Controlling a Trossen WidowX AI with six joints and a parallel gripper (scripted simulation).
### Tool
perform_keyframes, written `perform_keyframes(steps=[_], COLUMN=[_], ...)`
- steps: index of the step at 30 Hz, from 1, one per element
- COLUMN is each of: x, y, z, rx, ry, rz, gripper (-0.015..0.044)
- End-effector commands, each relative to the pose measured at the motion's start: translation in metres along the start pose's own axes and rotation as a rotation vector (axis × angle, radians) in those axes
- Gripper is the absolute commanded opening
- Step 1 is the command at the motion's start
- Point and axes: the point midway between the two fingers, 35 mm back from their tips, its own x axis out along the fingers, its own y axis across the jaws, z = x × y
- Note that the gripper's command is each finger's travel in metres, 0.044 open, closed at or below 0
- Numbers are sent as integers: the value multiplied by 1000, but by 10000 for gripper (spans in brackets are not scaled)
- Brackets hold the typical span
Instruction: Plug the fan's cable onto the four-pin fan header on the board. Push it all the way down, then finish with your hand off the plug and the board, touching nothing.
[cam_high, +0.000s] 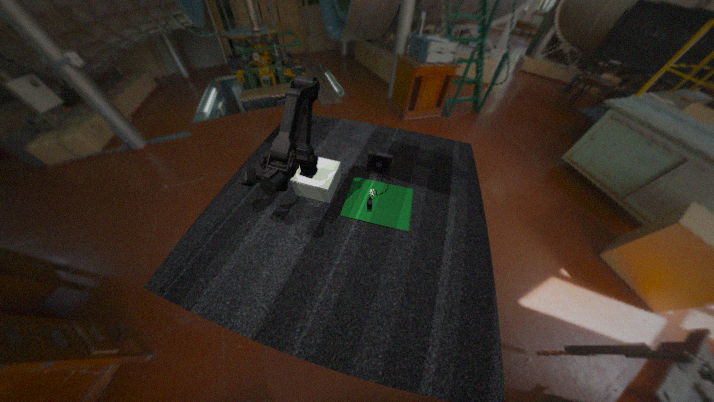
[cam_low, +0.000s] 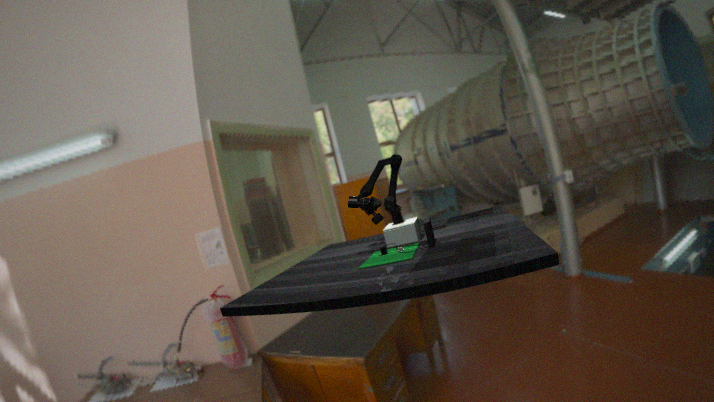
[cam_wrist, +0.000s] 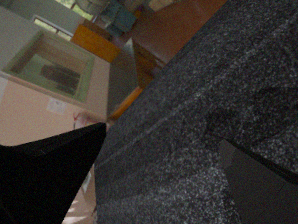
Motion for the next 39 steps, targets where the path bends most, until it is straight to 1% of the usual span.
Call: perform_keyframes(steps=[1,2,4,8,14,20,26,29,33,36,39], x=[0,0,-5,-41,-116,-204,-290,-328,-371,-391,-392], y=[0,0,1,2,-18,-59,-114,-142,-180,-200,-201], z=[0,0,-9,-57,-115,-141,-130,-112,-76,-51,-49], rx=[0,0,-46,-319,-769,-1236,-1702,-1927,-2222,-2384,-2396], ry=[0,0,36,240,540,816,1061,1170,1303,1373,1377], rz=[0,0,-4,-13,16,91,205,271,367,424,428], gripper=[426,440,440,440,440,440,440,440,440,440,440])
